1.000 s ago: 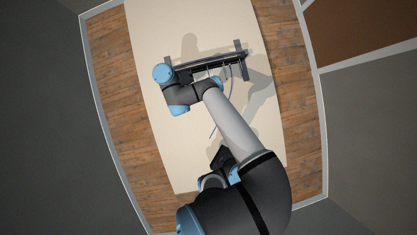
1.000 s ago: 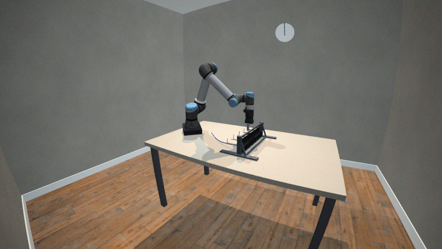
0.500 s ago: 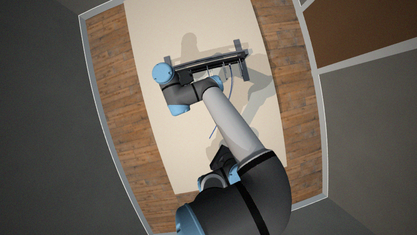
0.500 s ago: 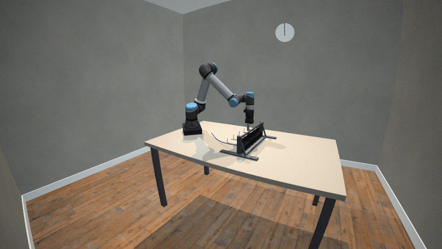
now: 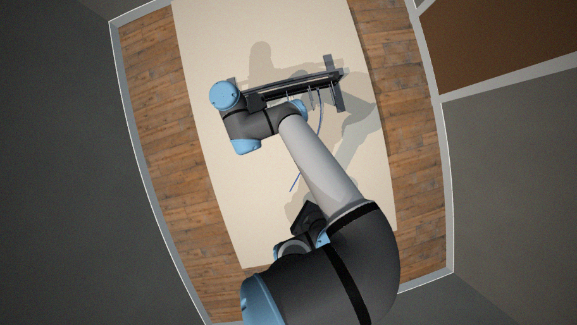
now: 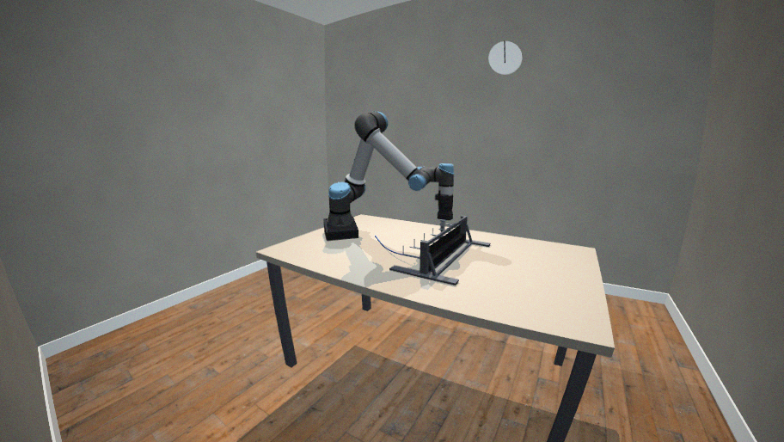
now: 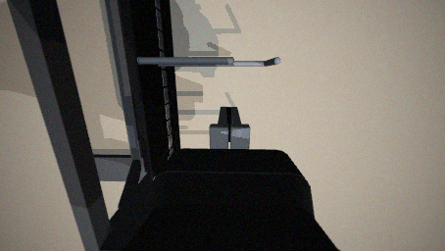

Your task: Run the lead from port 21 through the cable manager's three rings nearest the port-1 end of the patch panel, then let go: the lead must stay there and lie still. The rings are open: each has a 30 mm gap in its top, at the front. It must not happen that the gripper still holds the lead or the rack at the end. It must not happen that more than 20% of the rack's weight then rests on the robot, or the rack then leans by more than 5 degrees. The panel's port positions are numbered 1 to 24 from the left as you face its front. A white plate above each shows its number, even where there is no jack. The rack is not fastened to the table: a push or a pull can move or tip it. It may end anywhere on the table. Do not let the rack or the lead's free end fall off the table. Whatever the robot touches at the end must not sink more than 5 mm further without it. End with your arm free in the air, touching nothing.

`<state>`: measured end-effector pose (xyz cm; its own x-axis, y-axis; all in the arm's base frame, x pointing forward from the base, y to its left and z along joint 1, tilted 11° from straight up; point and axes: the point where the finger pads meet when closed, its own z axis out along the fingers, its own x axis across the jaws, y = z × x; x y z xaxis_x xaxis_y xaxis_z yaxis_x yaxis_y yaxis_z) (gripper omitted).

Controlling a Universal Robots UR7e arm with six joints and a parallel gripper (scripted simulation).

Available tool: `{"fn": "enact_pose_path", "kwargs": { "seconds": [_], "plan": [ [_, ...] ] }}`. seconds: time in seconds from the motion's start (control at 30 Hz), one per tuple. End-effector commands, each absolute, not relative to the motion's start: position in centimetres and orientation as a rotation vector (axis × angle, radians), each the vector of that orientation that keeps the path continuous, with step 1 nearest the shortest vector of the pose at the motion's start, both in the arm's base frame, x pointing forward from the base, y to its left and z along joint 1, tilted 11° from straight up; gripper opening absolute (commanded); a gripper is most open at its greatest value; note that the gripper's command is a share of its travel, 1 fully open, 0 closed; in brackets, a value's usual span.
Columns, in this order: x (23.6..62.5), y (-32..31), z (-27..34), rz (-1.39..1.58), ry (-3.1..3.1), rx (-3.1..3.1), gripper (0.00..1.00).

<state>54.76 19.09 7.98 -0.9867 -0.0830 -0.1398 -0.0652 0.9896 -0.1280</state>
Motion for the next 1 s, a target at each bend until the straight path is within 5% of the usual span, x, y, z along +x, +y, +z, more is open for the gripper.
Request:
{"fn": "enact_pose_path", "kwargs": {
  "seconds": [0.0, 0.97],
  "plan": [
    [55.5, 19.2, 8.2, -0.184, 2.987, -0.112, 0.00],
    [57.1, 19.3, 8.4, -0.184, 2.987, -0.112, 0.00]
  ]
}}
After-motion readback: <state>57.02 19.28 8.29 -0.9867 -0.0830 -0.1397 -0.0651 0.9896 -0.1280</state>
